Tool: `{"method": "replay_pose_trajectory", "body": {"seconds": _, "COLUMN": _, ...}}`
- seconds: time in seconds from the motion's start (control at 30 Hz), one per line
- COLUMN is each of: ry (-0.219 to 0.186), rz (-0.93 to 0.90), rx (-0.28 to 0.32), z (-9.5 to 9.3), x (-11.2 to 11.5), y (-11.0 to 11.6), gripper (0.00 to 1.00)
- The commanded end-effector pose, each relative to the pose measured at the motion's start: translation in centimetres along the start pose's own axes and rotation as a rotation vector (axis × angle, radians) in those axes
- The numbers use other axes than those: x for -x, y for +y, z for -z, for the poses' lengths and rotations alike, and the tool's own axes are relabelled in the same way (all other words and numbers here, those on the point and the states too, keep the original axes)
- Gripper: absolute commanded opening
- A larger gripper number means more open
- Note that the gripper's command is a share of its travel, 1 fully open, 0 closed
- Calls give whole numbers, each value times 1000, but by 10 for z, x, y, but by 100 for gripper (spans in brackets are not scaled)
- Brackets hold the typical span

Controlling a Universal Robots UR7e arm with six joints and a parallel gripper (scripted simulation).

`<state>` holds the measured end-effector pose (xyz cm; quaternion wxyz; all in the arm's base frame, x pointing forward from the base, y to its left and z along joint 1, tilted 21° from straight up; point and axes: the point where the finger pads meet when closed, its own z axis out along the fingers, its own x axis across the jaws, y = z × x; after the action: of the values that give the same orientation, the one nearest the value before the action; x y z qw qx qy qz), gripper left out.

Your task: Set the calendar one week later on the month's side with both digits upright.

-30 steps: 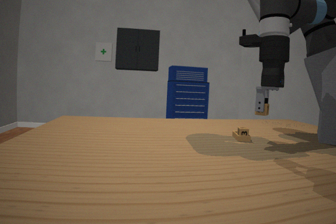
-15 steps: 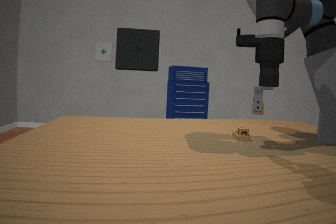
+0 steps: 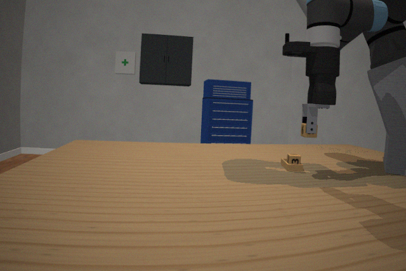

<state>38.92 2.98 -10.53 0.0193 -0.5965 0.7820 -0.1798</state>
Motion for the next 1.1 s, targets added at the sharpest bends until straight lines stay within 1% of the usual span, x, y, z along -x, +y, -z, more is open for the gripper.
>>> {"method": "replay_pose_trajectory", "body": {"seconds": 0.0, "ry": -1, "rz": 42, "rx": -1, "z": 1, "x": -2, "y": 0, "gripper": 57}}
{"method": "replay_pose_trajectory", "body": {"seconds": 0.5, "ry": -1, "rz": 43, "rx": -3, "z": 1, "x": -1, "y": -1, "gripper": 57}}
{"method": "replay_pose_trajectory", "body": {"seconds": 0.8, "ry": -1, "rz": 42, "rx": -4, "z": -4, "x": -1, "y": -3, "gripper": 57}}
{"method": "replay_pose_trajectory", "body": {"seconds": 1.07, "ry": -1, "rz": 42, "rx": -4, "z": -22, "x": -1, "y": -3, "gripper": 57}}
